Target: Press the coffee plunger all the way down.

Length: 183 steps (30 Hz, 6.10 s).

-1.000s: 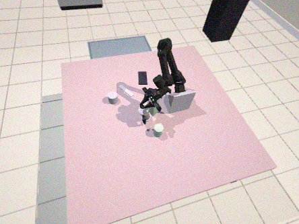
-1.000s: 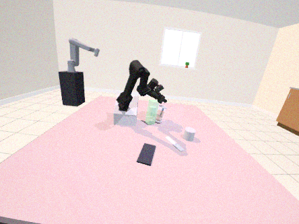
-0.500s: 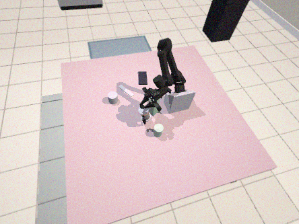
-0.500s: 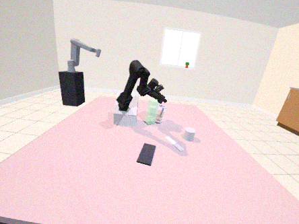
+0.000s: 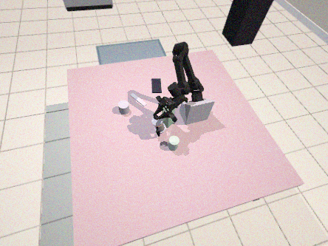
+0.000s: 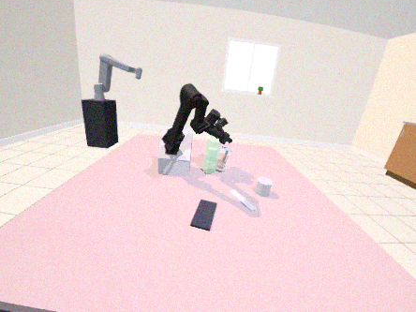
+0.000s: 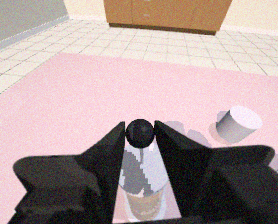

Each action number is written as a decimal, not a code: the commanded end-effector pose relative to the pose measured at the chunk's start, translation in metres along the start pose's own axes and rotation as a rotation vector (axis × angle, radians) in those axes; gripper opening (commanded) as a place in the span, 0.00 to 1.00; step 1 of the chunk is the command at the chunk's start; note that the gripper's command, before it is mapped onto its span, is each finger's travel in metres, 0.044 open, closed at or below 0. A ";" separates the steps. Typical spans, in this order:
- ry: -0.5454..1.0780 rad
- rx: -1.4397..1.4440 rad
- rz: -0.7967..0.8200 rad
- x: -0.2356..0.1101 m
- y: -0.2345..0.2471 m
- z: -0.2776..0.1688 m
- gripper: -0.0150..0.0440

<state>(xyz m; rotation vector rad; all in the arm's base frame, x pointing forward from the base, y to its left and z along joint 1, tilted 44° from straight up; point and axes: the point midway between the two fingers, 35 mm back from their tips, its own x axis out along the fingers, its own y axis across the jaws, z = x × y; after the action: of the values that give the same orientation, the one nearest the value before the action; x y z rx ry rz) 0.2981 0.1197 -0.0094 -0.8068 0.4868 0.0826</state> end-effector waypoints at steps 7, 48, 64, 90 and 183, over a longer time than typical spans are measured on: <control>0.076 -0.008 -0.001 0.005 -0.001 -0.025 0.45; 0.076 -0.008 -0.001 0.006 -0.001 -0.025 0.45; 0.076 -0.008 -0.001 0.006 -0.001 -0.024 0.45; 0.076 -0.008 -0.001 0.006 -0.001 -0.024 0.45; 0.075 -0.007 -0.001 0.018 -0.001 -0.017 0.45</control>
<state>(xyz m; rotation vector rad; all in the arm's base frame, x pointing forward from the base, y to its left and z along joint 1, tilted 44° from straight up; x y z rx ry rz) 0.3112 0.1156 -0.0178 -0.7917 0.5190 0.0685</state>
